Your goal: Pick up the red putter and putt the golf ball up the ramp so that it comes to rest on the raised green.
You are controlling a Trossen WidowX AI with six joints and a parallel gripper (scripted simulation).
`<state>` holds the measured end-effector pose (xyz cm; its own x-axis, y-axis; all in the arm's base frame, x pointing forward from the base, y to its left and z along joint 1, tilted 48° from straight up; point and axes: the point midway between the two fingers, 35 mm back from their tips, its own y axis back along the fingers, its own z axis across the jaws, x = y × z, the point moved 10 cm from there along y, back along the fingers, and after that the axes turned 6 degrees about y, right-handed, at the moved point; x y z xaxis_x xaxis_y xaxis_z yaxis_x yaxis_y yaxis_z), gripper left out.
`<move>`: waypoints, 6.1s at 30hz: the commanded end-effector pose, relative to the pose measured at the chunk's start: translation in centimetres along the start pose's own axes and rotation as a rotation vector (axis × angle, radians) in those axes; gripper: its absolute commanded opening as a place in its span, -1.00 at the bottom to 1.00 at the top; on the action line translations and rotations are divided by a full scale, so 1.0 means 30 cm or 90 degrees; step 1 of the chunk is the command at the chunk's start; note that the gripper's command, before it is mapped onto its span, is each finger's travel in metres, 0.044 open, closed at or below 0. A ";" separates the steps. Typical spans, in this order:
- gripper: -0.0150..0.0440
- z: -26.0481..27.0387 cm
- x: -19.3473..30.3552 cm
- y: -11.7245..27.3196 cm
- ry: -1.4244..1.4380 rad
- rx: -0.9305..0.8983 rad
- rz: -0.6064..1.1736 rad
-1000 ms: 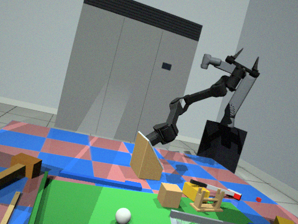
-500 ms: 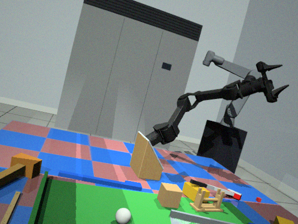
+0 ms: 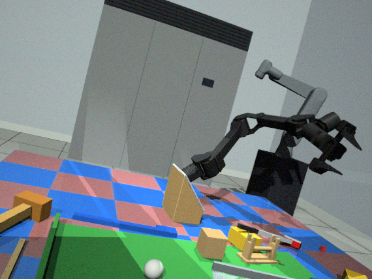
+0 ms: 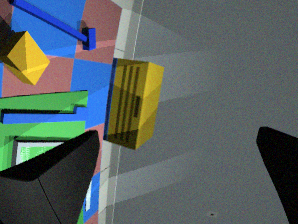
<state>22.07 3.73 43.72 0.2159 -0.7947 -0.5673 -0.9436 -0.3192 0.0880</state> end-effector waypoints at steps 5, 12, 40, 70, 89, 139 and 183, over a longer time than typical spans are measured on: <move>1.00 0.245 0.105 -0.129 0.017 -0.316 -0.029; 1.00 0.484 0.183 -0.156 -0.036 -0.606 -0.097; 1.00 0.769 0.183 -0.169 -0.118 -0.780 -0.156; 0.56 0.835 0.162 -0.194 -0.116 -0.777 -0.164; -0.49 0.819 0.167 -0.192 -0.115 -0.778 -0.162; -0.49 0.511 0.541 -0.379 -0.133 -0.700 0.209; -0.49 0.611 1.352 -0.557 -0.007 -0.708 0.809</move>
<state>41.73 -12.50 5.41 -0.4801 -0.8408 0.2501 0.0879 0.2376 0.9674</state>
